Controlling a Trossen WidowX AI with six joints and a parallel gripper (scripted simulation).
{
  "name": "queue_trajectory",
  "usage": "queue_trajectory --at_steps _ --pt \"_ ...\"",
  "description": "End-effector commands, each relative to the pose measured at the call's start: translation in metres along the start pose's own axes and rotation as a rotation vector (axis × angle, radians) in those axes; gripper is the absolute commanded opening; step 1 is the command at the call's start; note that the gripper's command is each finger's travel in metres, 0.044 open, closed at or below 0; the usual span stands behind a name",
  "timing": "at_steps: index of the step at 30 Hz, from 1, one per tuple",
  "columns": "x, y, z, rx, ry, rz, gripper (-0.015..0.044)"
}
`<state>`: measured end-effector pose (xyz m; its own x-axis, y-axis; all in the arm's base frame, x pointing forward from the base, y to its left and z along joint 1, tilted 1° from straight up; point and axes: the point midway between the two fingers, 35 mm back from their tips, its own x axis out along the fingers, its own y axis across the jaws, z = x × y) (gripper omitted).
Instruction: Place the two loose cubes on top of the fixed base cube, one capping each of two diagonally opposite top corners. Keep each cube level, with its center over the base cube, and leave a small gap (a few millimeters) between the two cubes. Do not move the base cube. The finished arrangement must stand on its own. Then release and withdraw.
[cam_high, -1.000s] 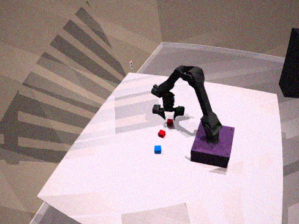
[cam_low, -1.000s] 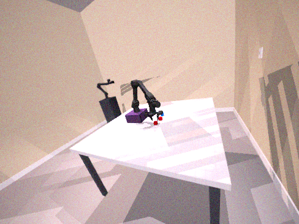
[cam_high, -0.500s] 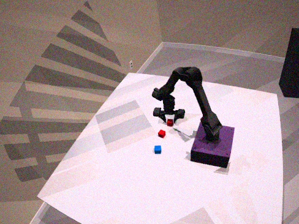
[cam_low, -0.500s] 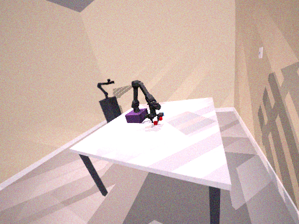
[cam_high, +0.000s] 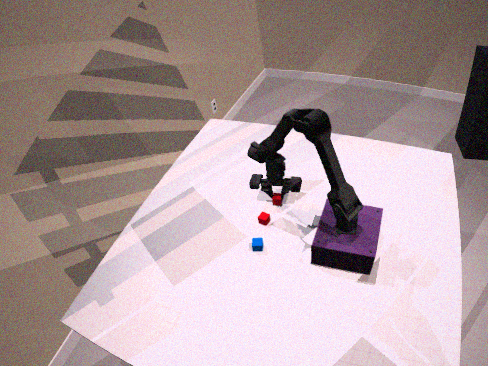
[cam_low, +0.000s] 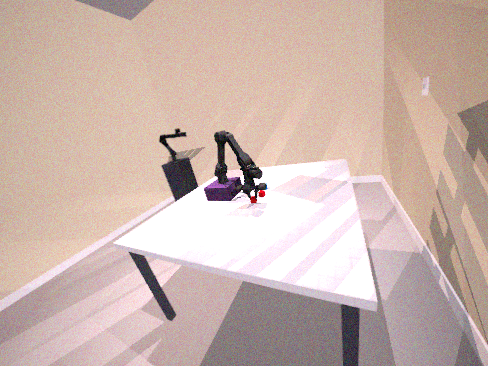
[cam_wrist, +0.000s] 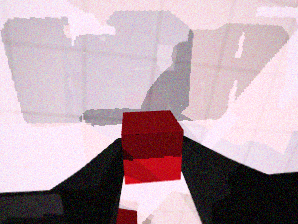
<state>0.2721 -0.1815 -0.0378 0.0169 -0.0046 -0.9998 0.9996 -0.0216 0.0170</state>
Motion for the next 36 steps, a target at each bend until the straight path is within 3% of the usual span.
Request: queue_trajectory --at_steps 1,28,36 --pt "-0.013 0.004 0.002 0.003 -0.002 0.010 0.0105" --pt "-0.098 0.000 0.000 0.003 -0.003 0.010 0.0105" --pt "-0.098 0.007 -0.013 -0.152 -0.002 0.011 0.0105"
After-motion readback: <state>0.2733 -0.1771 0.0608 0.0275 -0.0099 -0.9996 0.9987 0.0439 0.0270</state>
